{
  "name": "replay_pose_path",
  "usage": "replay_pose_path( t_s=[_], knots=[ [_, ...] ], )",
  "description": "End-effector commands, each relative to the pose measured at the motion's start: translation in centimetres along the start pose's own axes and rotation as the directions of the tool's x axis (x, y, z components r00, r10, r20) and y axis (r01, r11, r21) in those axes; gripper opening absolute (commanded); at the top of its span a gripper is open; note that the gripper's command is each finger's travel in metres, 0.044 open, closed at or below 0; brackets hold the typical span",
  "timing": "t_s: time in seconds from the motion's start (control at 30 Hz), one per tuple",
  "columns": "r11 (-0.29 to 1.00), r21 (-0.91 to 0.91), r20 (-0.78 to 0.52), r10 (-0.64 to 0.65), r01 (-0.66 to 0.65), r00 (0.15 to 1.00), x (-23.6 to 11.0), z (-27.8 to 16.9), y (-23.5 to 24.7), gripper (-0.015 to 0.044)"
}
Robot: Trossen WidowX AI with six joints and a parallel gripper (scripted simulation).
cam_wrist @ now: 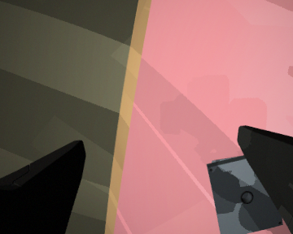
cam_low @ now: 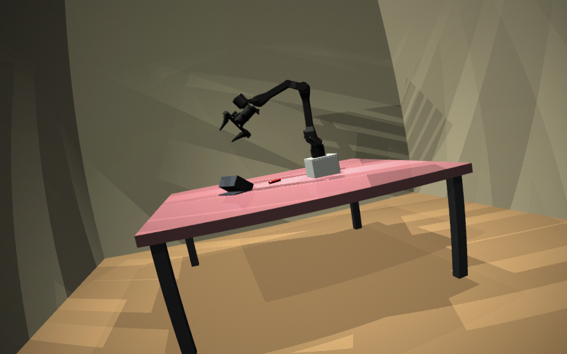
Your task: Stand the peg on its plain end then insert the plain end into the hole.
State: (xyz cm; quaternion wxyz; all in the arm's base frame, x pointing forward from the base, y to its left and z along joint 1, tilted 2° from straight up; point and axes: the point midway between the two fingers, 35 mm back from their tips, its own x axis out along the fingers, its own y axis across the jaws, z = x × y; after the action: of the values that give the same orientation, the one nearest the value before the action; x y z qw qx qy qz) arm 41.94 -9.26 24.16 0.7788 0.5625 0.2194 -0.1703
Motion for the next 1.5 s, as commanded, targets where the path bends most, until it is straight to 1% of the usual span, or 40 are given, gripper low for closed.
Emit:
replay_pose_path(
  t_s=[0.0, 0.2, 0.4, 0.6, 0.83, 1.13, 1.47],
  knots=[
    [0.993, 0.092, -0.017, -0.069, 0.071, 0.997, 0.7, -0.8, -1.8, 0.044],
    [0.949, 0.246, -0.05, -0.192, 0.199, 0.98, 1.7, -2.2, -4.9, 0.044],
    [0.865, 0.385, -0.084, -0.315, 0.323, 0.945, 2.2, -3.7, -8.1, 0.044],
    [0.747, 0.507, -0.115, -0.435, 0.43, 0.893, 2.4, -5.2, -11.2, 0.044],
    [0.577, 0.628, -0.147, -0.57, 0.522, 0.808, 2.0, -6.9, -14.8, 0.044],
    [0.342, 0.749, -0.175, -0.724, 0.568, 0.668, 0.7, -8.9, -19.1, 0.044],
    [0.113, 0.846, -0.183, -0.857, 0.522, 0.482, -1.5, -10.8, -23.2, 0.044]
  ],
)
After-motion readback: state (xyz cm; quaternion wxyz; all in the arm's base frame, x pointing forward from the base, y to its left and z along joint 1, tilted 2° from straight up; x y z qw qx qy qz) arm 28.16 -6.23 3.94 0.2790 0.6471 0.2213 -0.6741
